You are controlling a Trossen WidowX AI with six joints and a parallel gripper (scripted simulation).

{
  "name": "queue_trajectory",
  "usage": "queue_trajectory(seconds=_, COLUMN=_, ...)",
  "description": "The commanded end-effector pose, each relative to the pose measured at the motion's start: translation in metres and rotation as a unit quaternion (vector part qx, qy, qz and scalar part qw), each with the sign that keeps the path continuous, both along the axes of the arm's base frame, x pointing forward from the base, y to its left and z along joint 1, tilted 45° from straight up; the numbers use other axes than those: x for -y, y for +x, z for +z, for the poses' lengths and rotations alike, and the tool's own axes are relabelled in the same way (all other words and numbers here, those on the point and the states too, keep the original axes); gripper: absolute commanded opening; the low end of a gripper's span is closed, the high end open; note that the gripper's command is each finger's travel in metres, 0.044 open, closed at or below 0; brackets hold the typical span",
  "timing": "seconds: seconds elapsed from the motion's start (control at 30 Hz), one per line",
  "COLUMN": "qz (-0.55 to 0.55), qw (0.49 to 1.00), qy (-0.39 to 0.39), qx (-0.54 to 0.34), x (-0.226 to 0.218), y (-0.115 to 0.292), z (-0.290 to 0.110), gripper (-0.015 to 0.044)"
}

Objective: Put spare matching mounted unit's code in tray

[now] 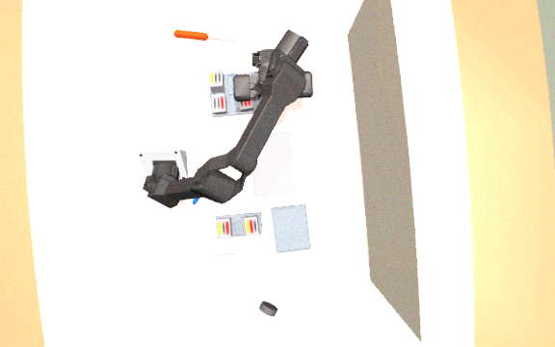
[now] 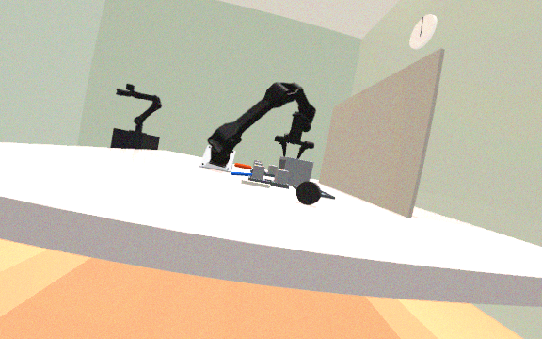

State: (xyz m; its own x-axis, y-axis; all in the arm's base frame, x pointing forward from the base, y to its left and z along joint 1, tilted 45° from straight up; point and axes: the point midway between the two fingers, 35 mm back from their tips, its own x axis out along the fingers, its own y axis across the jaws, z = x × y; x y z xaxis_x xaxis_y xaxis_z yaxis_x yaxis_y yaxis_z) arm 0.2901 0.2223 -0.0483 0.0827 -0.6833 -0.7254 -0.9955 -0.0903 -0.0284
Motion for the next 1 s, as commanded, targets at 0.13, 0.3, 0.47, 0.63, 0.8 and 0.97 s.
queue_trajectory(seconds=0.13, qz=0.002, qw=1.0, qy=-0.002, qx=0.0, x=0.008, y=0.002, z=-0.008, gripper=0.03)
queue_trajectory(seconds=0.3, qz=0.002, qw=1.0, qy=-0.001, qx=0.0, x=0.013, y=0.004, z=-0.014, gripper=0.03)
queue_trajectory(seconds=0.47, qz=0.002, qw=1.0, qy=-0.001, qx=0.0, x=0.019, y=0.005, z=-0.02, gripper=0.03)
queue_trajectory(seconds=0.63, qz=0.002, qw=1.0, qy=-0.002, qx=0.0, x=0.025, y=0.006, z=-0.026, gripper=0.03)
queue_trajectory(seconds=0.8, qz=0.002, qw=1.0, qy=-0.002, qx=0.0, x=0.031, y=0.007, z=-0.032, gripper=0.03)
queue_trajectory(seconds=0.97, qz=0.002, qw=1.0, qy=-0.002, qx=0.0, x=0.036, y=0.008, z=-0.037, gripper=0.03)
